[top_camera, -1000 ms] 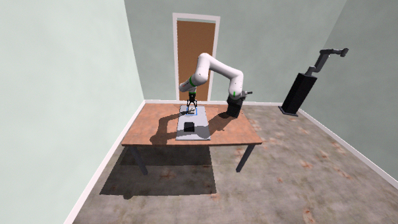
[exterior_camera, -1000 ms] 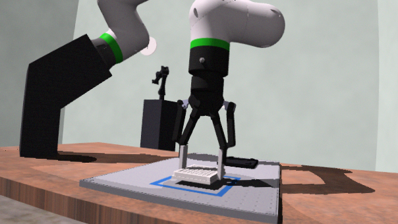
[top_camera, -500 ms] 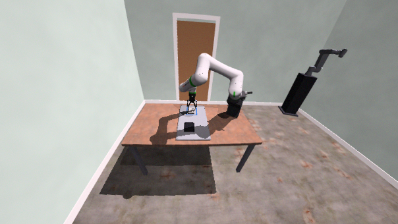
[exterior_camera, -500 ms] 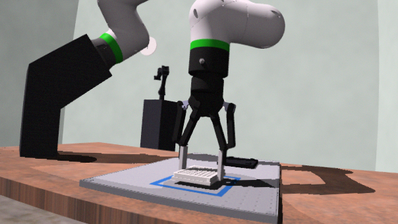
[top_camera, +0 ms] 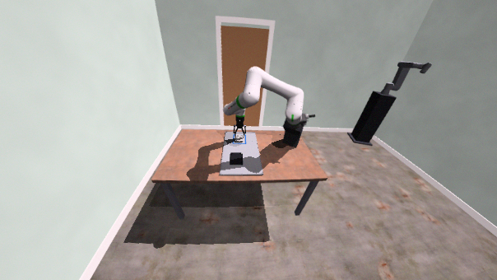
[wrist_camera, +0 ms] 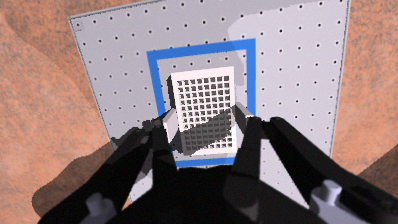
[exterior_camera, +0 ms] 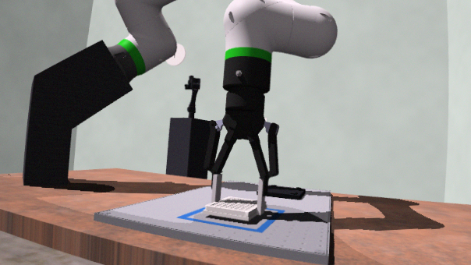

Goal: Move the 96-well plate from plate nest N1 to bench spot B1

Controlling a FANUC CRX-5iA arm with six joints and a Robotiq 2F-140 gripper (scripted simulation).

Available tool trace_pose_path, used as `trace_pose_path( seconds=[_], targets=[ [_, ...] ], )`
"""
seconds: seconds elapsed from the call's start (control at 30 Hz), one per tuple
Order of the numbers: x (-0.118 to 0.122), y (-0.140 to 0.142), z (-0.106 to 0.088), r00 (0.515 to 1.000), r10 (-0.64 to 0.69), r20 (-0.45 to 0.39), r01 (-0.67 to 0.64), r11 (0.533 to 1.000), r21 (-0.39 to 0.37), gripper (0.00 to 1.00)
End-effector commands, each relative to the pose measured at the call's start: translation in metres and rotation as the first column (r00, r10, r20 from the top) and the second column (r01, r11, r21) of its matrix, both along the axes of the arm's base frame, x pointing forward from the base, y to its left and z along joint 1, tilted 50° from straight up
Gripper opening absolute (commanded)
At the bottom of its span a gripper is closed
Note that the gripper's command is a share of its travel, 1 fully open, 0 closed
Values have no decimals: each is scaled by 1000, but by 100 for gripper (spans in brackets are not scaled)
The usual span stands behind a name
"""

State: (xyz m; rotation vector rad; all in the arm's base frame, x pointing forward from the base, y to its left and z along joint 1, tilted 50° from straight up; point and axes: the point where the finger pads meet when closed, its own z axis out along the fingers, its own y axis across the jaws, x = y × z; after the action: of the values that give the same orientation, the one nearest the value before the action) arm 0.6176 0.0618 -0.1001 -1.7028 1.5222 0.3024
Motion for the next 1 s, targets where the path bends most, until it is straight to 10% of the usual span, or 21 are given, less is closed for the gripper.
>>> trace_pose_path(
  seconds=[0.0, 0.97],
  targets=[
    [0, 0, 0, 1000, 0, 0, 0, 1000, 0, 0],
    [2, 3, -3, 1000, 0, 0, 0, 1000, 0, 0]
  ],
)
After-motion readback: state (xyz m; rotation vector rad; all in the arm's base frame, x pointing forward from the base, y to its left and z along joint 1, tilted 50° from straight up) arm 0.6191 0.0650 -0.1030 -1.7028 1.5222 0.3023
